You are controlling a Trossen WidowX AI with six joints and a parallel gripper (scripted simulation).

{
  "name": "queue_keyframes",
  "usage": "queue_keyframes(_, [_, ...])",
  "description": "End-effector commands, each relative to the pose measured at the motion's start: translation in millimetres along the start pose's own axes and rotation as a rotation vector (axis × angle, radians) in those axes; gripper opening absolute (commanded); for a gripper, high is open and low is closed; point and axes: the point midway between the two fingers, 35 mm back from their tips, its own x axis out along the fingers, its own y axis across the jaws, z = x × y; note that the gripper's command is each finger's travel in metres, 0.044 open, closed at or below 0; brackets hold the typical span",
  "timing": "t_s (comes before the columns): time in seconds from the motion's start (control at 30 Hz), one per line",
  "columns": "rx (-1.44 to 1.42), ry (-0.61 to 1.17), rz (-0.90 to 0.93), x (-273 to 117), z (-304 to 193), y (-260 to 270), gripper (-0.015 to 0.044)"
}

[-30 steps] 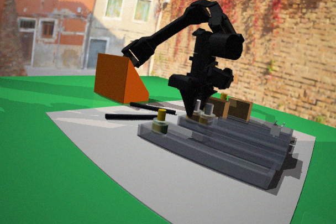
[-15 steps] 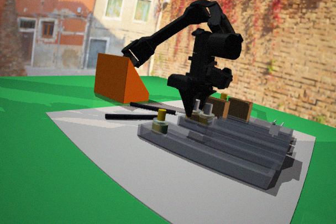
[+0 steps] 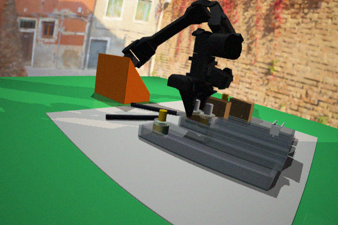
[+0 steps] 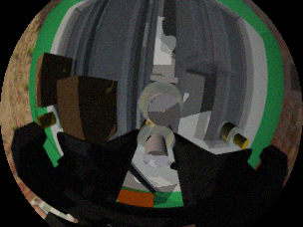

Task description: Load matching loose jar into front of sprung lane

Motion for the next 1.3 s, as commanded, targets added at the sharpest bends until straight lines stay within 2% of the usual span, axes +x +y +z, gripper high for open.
queue_keyframes(0.0, [-0.007, -0.006, 0.005, -0.1, -1.2, -0.1, 0.0])
queue_keyframes(0.4, [-0.007, -0.006, 0.005, -0.1, -1.4, -0.2, 0.0])
queue_keyframes(0.77, [-0.007, -0.006, 0.005, 0.1, -0.8, -0.2, 0.0283])
queue_keyframes(1.27, [-0.007, -0.006, 0.004, -20.0, -4.2, -1.0, 0.0283])
